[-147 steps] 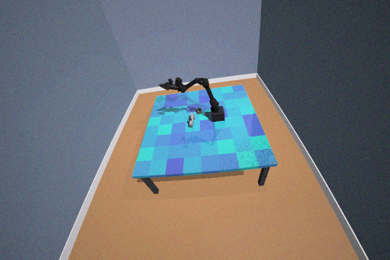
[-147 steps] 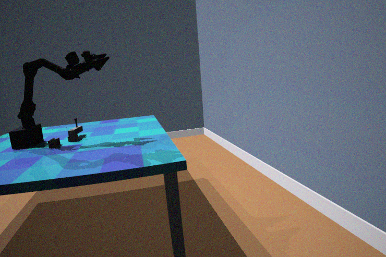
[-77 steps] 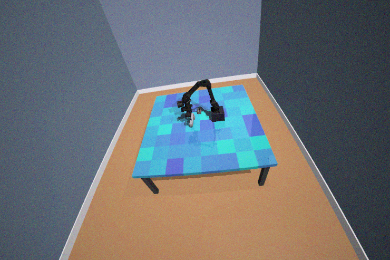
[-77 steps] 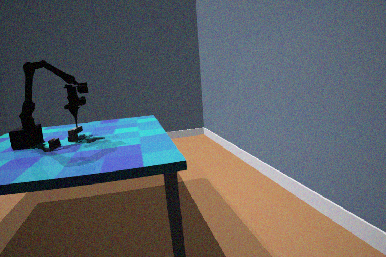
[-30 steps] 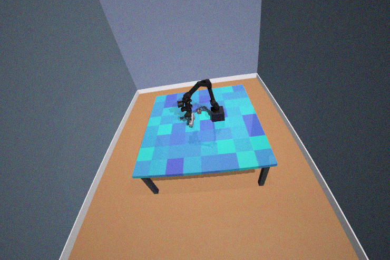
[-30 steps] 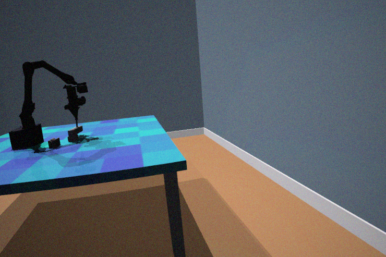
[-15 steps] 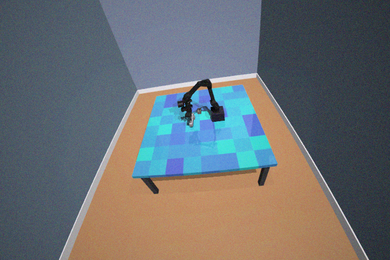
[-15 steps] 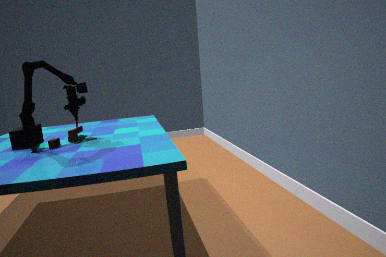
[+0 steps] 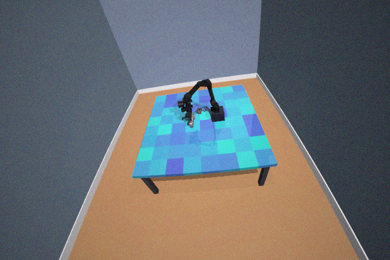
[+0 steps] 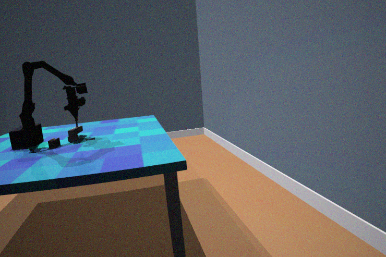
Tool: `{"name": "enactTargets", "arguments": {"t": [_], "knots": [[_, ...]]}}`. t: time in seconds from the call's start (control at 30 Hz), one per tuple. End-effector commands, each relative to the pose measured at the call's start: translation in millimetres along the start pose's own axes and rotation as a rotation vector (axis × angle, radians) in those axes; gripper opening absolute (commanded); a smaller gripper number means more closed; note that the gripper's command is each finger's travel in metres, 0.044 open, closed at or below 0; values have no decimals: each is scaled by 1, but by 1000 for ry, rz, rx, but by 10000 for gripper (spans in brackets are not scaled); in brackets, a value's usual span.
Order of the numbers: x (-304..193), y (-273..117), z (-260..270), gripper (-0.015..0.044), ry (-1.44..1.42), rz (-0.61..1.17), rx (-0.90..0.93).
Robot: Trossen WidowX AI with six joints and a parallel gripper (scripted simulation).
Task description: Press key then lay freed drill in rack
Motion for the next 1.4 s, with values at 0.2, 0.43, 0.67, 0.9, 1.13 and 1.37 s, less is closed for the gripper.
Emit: {"name": "enactTargets", "arguments": {"t": [0.2, 0.43, 0.67, 0.9, 1.13, 1.37], "knots": [[-5, 27, 1, 0, -3, 46, -4], [1, 7, 2, 105, -3, 45, -4], [10, -52, 3, 289, -3, 44, -4], [19, -27, -32, 440, -323, 24, -5], [19, 0, -88, 440, -821, 32, -4], [7, 28, -141, 440, -1311, 45, 7]]}}
Point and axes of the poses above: the point midway between the two fingers, 35 mm back from their tips, its own y axis out along the fingers, its own z axis across the jaws, x = y × z, the point moved 3 cm from there along -y, back along the fingers, and after that the axes turned 1 degree about -y, right-handed, at the moved point
